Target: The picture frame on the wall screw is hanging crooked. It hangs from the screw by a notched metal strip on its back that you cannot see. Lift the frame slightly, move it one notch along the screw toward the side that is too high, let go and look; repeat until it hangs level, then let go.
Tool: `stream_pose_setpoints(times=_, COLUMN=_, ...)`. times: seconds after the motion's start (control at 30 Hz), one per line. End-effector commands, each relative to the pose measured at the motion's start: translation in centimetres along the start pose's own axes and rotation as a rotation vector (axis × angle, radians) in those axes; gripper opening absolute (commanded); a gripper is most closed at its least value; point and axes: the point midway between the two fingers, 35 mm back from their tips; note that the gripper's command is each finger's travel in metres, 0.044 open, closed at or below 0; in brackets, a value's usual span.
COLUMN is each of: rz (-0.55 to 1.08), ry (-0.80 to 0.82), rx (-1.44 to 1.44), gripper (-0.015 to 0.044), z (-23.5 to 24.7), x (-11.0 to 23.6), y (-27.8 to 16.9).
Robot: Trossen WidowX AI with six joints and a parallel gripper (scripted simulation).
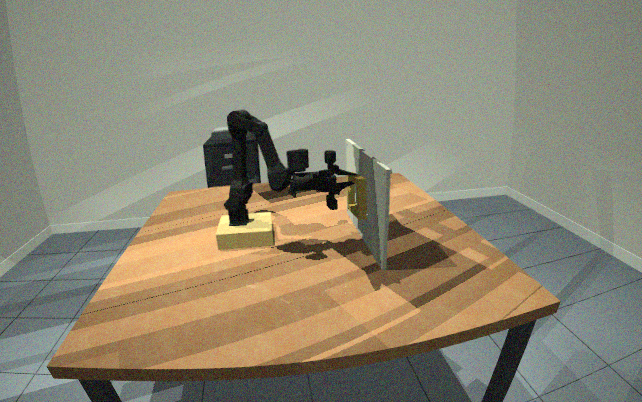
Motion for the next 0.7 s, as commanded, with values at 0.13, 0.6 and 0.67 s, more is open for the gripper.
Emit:
stream_pose_setpoints(times=0.13, rz=-0.001, ry=0.01, rx=0.009, gripper=0.0, z=0.63, x=-0.02, y=0.06)
stream_pose_setpoints(times=0.6, rz=-0.001, ry=0.01, rx=0.009, gripper=0.0, z=0.99, x=-0.01, y=0.1)
stream_pose_setpoints(times=0.67, rz=-0.001, ry=0.01, rx=0.009, gripper=0.0, z=1.01, x=-0.01, y=0.1)
Point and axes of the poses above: the point midway between the two fingers, 35 mm back from their tips, its own x axis back along the fingers, its own z axis across the jaws, y = z × x, and after that the axes turned 6 degrees about x, right-handed
